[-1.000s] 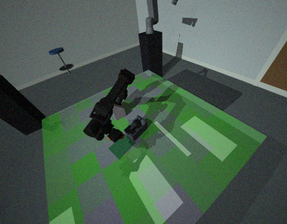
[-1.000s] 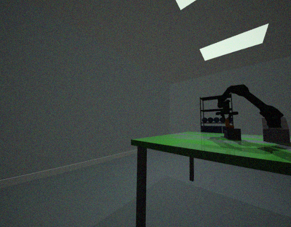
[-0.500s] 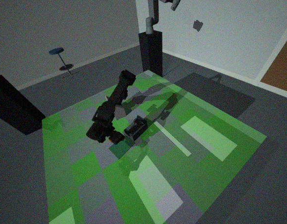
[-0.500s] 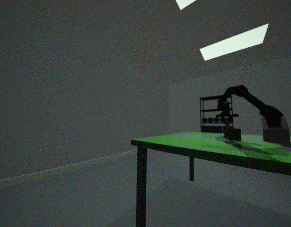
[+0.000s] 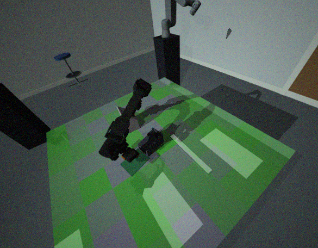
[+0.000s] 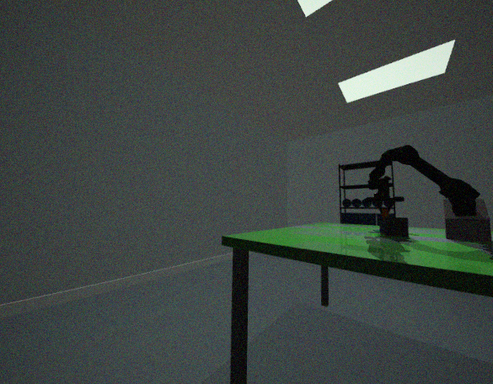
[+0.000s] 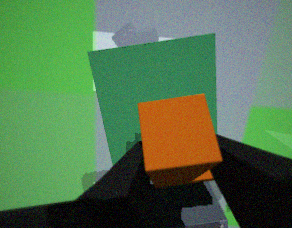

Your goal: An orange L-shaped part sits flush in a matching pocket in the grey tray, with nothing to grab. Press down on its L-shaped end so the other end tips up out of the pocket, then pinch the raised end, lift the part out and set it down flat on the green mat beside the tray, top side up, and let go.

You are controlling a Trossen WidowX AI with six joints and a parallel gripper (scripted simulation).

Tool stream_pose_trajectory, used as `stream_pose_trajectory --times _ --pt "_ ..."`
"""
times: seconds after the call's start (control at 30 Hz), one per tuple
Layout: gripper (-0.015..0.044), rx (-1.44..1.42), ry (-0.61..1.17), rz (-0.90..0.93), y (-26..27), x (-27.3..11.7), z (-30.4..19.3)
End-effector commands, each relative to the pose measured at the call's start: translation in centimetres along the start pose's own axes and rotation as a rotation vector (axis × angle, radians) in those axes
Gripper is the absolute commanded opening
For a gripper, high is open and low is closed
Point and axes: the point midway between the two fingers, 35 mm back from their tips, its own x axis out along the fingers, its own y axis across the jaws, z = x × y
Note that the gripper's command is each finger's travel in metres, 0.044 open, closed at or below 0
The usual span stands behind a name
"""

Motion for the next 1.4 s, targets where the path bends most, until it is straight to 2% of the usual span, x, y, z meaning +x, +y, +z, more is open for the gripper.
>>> stream_pose_trajectory --times 0.0,0.5,1.17,1.37 --pt "0.0 0.005 0.006 0.003 0.0 0.9 -0.1" --pt "0.0 0.005 0.007 0.003 0.0 3.0 -0.2" --pt "0.0 0.0 0.004 -0.002 0.0 3.0 -0.1" --pt "0.0158 0.0 0.004 -0.002 0.0 3.0 -0.1"
